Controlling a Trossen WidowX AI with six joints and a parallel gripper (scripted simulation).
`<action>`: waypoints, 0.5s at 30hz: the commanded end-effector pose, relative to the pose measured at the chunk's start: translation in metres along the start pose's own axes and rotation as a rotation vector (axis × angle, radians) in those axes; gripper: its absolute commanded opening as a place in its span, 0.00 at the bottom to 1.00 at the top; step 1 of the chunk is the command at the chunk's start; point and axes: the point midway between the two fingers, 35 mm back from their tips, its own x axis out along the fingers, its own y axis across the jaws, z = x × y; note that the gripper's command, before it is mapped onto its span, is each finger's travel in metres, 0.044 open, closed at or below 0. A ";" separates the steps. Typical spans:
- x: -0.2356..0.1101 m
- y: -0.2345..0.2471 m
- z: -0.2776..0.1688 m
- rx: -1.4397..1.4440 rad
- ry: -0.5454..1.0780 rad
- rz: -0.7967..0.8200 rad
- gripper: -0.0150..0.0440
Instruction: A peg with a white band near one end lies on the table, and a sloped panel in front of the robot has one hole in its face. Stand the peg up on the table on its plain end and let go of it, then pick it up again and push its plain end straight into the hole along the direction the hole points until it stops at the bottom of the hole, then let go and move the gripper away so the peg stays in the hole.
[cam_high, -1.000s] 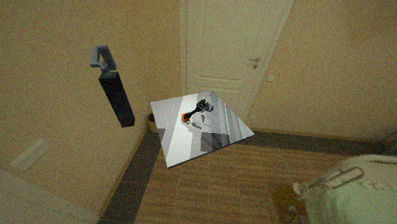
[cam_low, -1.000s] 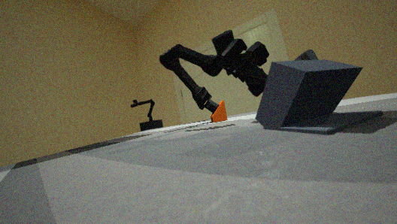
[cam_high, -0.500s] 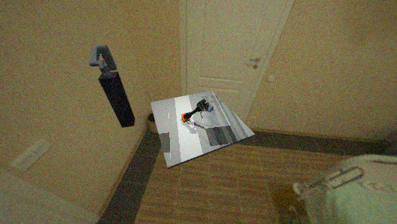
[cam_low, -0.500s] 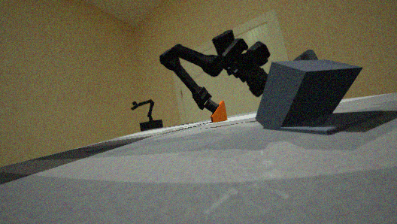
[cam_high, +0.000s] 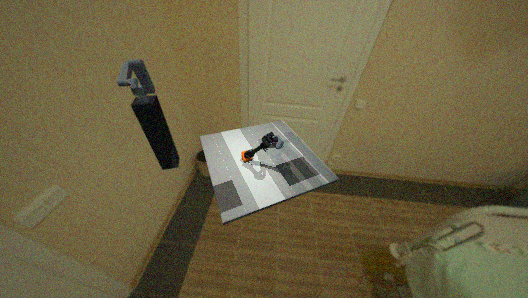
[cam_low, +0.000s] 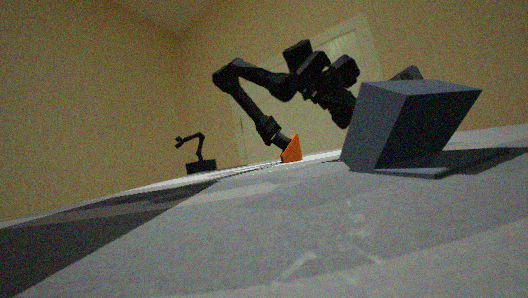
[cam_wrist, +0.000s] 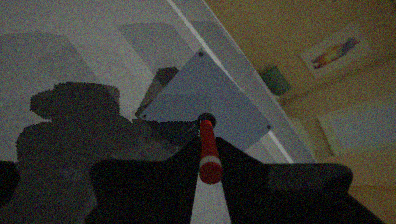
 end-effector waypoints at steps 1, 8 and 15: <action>0.001 -0.001 0.001 -0.001 -0.001 0.000 0.25; 0.004 -0.002 0.002 -0.001 -0.001 0.000 0.25; 0.007 -0.002 0.002 -0.001 -0.001 0.000 0.25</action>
